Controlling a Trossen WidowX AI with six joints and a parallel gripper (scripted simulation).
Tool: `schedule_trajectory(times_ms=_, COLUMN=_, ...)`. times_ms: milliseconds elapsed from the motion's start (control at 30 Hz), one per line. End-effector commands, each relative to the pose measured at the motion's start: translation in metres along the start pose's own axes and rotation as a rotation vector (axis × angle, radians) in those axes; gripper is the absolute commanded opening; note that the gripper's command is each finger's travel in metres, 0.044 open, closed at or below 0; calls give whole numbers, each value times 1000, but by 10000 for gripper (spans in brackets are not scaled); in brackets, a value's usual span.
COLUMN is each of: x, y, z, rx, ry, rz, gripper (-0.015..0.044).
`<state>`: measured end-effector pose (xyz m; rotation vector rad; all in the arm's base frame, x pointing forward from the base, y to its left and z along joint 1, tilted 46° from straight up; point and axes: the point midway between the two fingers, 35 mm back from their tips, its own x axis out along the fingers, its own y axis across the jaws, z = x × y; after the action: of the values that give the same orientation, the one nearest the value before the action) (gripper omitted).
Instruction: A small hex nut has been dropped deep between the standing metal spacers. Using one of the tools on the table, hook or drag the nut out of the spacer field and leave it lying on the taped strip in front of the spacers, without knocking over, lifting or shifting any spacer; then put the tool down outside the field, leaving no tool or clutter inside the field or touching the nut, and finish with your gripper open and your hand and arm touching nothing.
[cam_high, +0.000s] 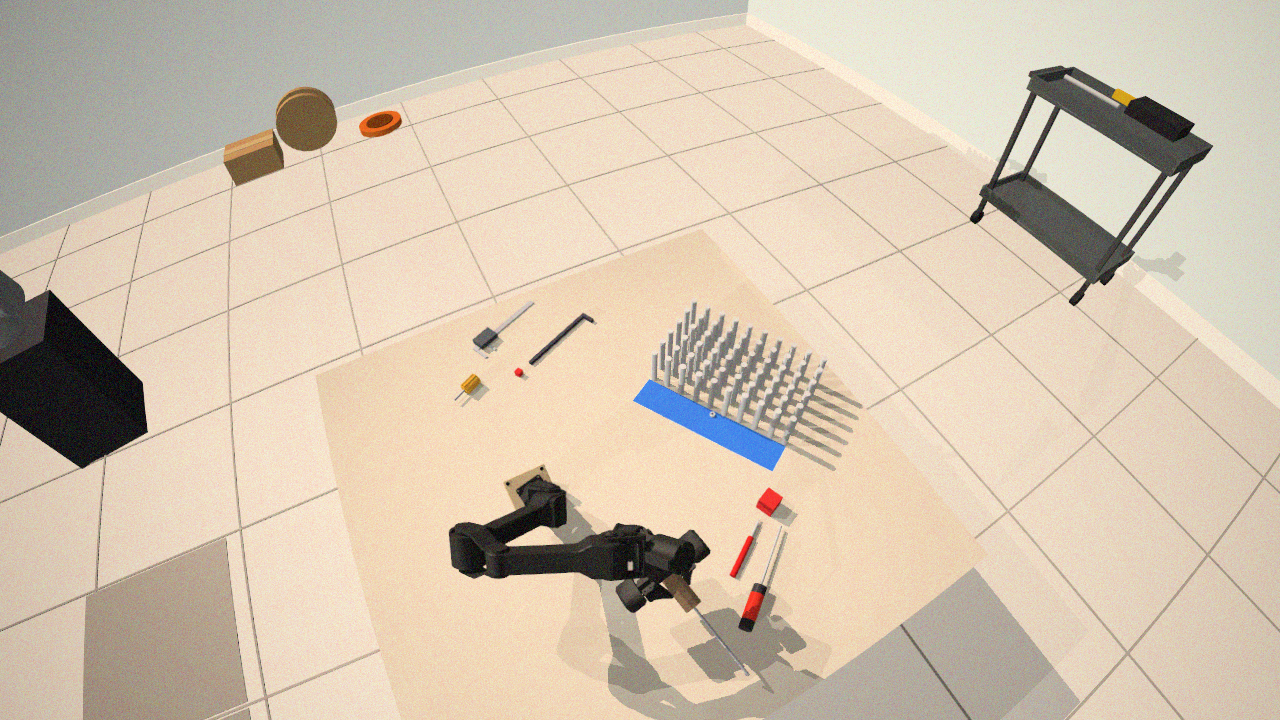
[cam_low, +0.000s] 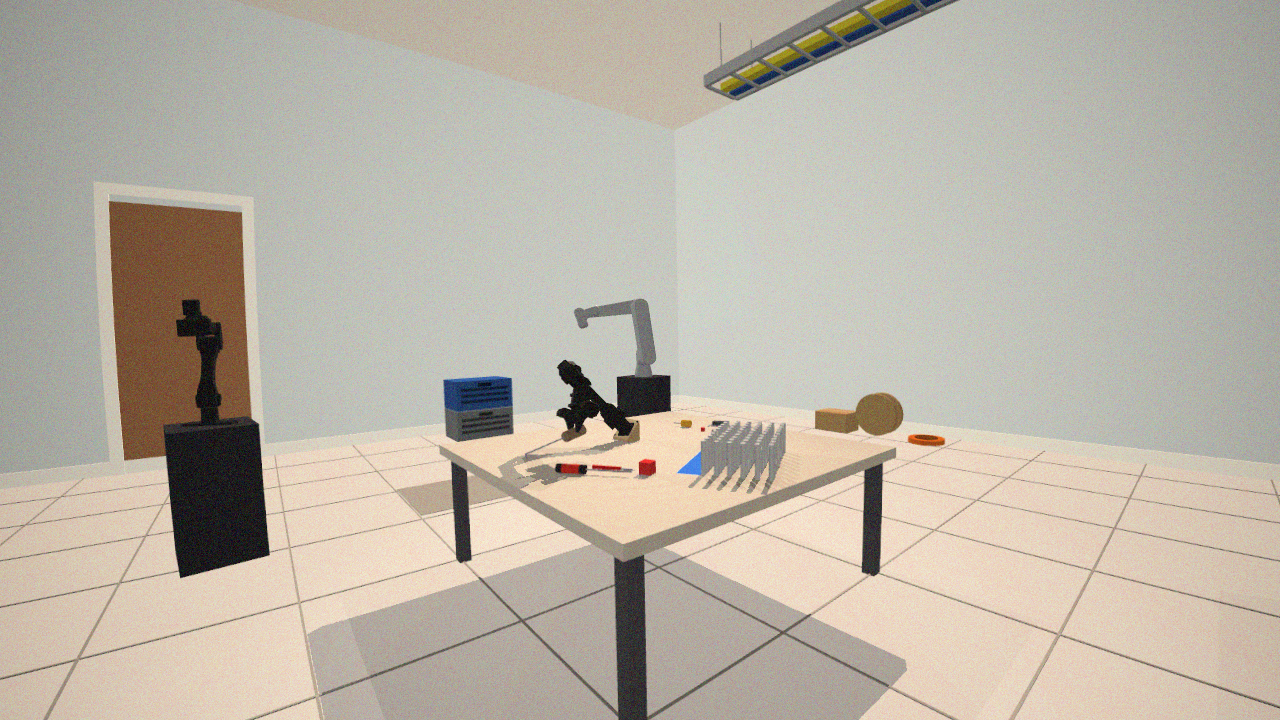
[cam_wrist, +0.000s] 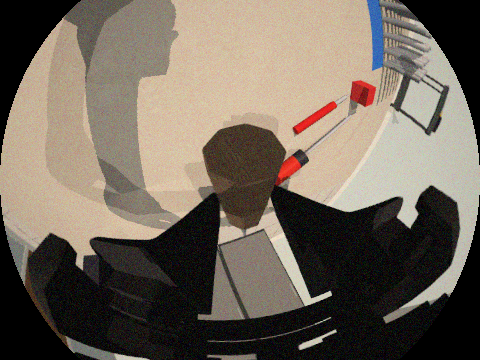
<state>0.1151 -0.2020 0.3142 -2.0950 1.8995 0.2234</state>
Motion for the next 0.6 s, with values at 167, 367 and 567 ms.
schedule_trajectory(times_ms=167, x=4, y=0, z=2, rx=-2, ry=0, rz=-4, gripper=0)
schedule_trajectory(times_ms=367, x=6, y=1, z=3, rx=-1, ry=0, rz=-5, gripper=0)
schedule_trajectory(times_ms=567, x=8, y=1, z=3, rx=0, ry=1, rz=-6, gripper=0)
